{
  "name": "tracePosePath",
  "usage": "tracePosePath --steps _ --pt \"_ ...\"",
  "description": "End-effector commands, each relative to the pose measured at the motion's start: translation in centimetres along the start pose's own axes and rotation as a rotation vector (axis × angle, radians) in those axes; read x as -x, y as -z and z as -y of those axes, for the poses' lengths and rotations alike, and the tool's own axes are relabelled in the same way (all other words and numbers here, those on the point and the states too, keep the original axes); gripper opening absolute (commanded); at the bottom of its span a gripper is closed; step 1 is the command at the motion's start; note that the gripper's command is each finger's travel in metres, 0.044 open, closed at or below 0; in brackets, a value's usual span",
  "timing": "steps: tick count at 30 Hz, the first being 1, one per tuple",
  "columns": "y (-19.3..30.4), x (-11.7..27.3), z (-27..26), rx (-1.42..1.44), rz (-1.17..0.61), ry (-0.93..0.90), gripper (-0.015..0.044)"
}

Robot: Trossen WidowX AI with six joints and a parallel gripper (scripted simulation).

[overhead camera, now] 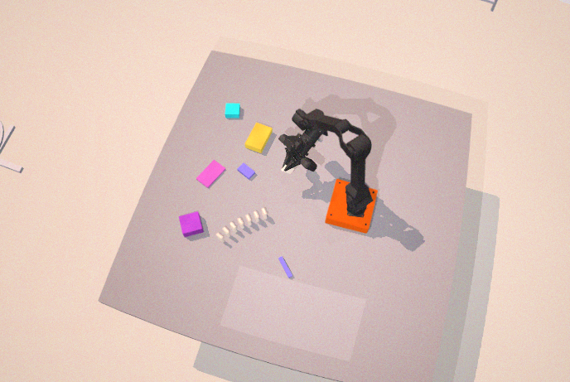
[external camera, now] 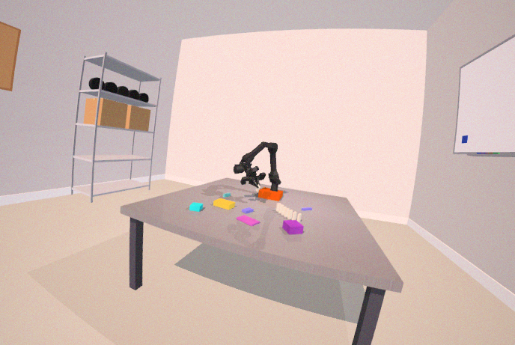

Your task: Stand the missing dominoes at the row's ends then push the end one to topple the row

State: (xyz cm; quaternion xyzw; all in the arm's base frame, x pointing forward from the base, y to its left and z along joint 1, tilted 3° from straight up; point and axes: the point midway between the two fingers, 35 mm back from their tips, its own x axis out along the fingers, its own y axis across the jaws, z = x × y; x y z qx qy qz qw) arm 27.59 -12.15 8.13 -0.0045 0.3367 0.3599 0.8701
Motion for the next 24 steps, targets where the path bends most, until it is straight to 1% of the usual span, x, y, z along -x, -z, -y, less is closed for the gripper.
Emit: tracePosePath --steps 1,8,15,24 --pt "0.1 0.3 -0.1 0.026 0.121 0.021 0.0029" --pt "0.1 1.5 0.0 0.078 0.338 0.093 0.0029" --pt "0.3 3.2 -0.1 0.134 0.541 0.202 0.0029" --pt "0.3 3.3 -0.1 0.140 0.560 0.215 0.0029"
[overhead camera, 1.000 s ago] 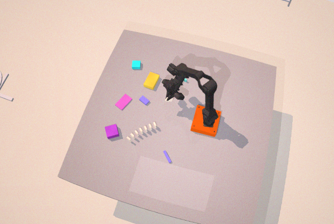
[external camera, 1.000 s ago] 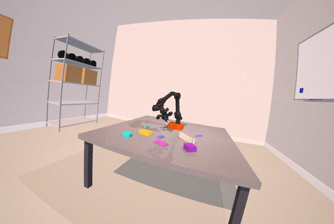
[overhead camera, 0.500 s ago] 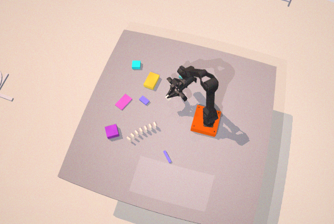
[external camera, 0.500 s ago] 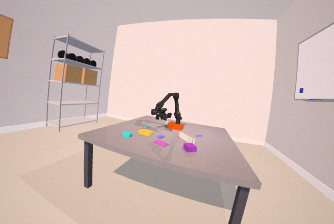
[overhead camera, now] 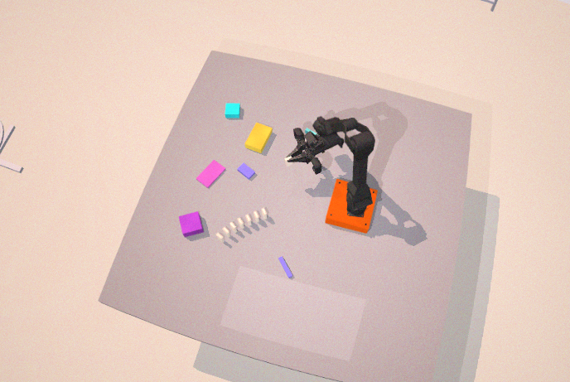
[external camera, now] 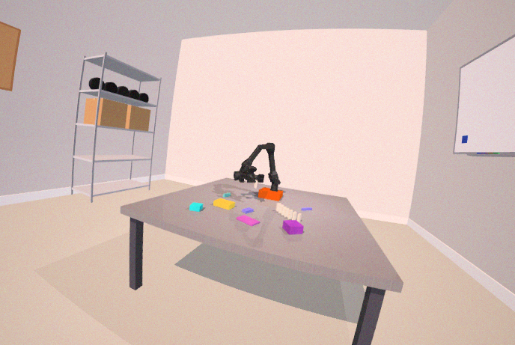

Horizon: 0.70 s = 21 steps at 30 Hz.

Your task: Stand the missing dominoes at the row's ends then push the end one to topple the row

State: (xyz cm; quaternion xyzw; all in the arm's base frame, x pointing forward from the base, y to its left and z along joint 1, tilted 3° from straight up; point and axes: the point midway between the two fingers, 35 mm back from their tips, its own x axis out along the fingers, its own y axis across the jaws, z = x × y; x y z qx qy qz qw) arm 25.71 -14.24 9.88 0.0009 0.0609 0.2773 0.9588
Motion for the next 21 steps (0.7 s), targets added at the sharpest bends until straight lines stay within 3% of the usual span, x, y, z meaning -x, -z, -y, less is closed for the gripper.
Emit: tracePosePath --steps 1,13,21 --pt "0.0 0.1 0.0 0.005 0.009 0.004 0.0029" --pt "0.1 0.0 0.0 0.005 0.009 0.004 0.0029" --pt "3.3 -0.6 0.5 0.002 0.006 0.004 0.0029"
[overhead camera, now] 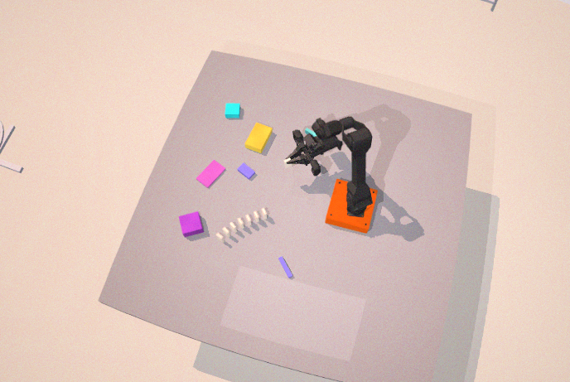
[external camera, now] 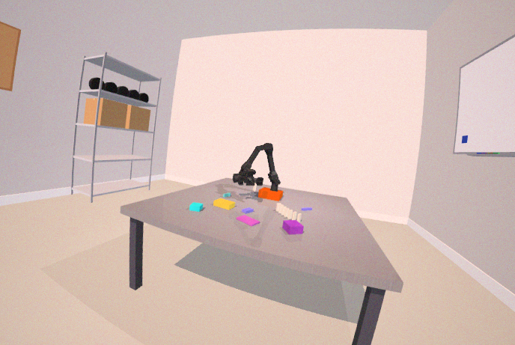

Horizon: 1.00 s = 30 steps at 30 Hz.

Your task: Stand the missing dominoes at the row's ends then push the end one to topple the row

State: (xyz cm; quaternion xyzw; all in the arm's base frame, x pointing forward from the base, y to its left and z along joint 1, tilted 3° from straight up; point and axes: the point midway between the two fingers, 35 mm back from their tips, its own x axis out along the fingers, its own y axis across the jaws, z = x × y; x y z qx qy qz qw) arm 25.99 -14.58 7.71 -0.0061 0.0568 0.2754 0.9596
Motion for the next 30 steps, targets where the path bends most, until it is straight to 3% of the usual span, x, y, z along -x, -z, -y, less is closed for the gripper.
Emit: tracePosePath --steps 1,19,30 --pt "1.6 -0.3 0.0 -0.014 0.002 -0.001 0.0029" --pt "8.6 -1.7 -0.7 -0.018 0.001 -0.002 0.0029" --pt "8.9 -1.7 -0.7 -0.018 0.001 -0.002 0.0029"
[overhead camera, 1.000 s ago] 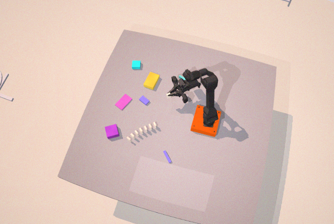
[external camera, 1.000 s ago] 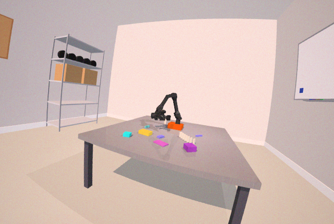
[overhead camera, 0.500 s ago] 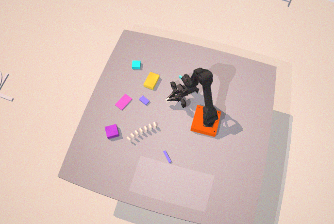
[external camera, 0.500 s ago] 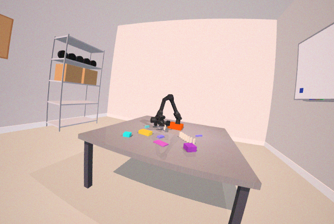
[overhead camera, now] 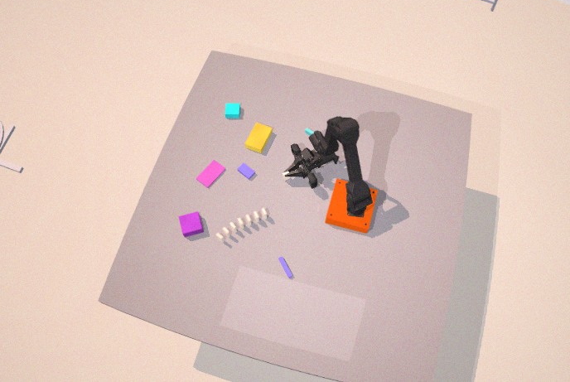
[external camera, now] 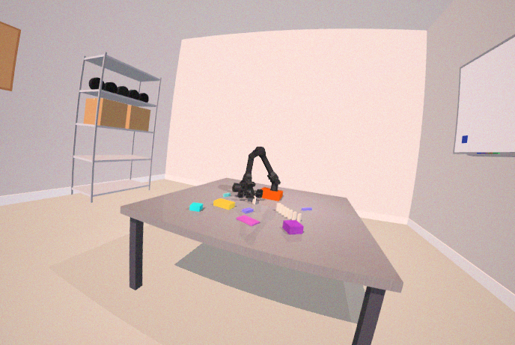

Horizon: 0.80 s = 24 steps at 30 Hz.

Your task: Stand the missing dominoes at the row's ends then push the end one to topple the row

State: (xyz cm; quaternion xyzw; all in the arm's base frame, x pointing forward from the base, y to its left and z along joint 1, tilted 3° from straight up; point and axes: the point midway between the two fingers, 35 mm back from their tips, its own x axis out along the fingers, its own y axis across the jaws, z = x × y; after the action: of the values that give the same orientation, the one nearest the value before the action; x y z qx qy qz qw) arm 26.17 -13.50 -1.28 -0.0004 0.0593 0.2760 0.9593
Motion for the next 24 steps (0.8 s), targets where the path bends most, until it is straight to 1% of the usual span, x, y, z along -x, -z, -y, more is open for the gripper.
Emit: tracePosePath --steps 1,16,17,22,24 --pt "0.0 0.0 -0.1 -0.005 0.003 0.000 0.0029" --pt "0.0 0.0 -0.1 -0.005 0.003 0.000 0.0422" --pt "-0.2 0.0 0.0 -0.005 0.003 0.000 0.0440" --pt "-4.3 0.4 0.1 -0.001 0.001 0.000 0.0440" --pt "-5.0 0.5 0.0 0.000 0.000 0.000 0.0440"
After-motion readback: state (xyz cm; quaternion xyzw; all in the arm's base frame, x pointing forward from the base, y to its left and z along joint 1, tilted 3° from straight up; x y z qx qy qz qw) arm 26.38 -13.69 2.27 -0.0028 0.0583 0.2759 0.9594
